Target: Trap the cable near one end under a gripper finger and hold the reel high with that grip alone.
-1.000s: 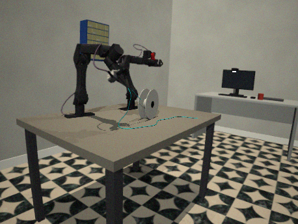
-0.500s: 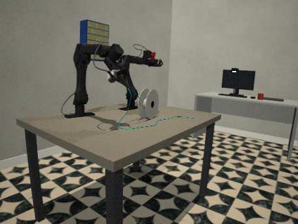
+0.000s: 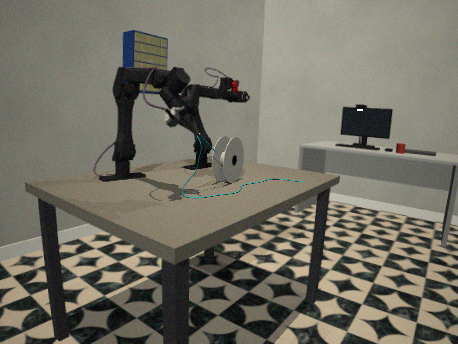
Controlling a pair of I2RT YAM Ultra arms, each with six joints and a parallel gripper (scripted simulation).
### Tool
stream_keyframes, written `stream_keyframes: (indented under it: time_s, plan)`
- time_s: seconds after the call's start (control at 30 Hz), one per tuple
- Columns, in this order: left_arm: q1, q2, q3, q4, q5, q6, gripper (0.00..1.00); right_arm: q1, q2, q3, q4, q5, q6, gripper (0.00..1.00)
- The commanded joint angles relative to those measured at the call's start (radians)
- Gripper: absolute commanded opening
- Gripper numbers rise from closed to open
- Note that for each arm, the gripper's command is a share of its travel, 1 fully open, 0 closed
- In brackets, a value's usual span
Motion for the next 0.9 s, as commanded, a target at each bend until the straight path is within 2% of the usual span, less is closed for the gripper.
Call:
stream_keyframes:
  time_s: [0.0, 0.23, 0.6, 0.87]
  plan:
    - [-0.006, 0.012, 0.006, 0.029, -0.007, -0.001, 0.87, -0.006, 0.003, 0.023, -0.002, -0.002, -0.014, 0.00]
    - [-0.006, 0.012, 0.006, 0.029, -0.007, -0.001, 0.75, -0.006, 0.003, 0.023, -0.002, -0.002, -0.014, 0.00]
    - [-0.011, 0.004, 0.026, 0.021, 0.012, 0.014, 0.75, -0.006, 0.003, 0.023, -0.002, -0.002, -0.014, 0.00]
    - [-0.060, 0.036, 0.043, -0.034, 0.042, 0.050, 0.75, -0.006, 0.003, 0.023, -0.002, -0.002, -0.014, 0.00]
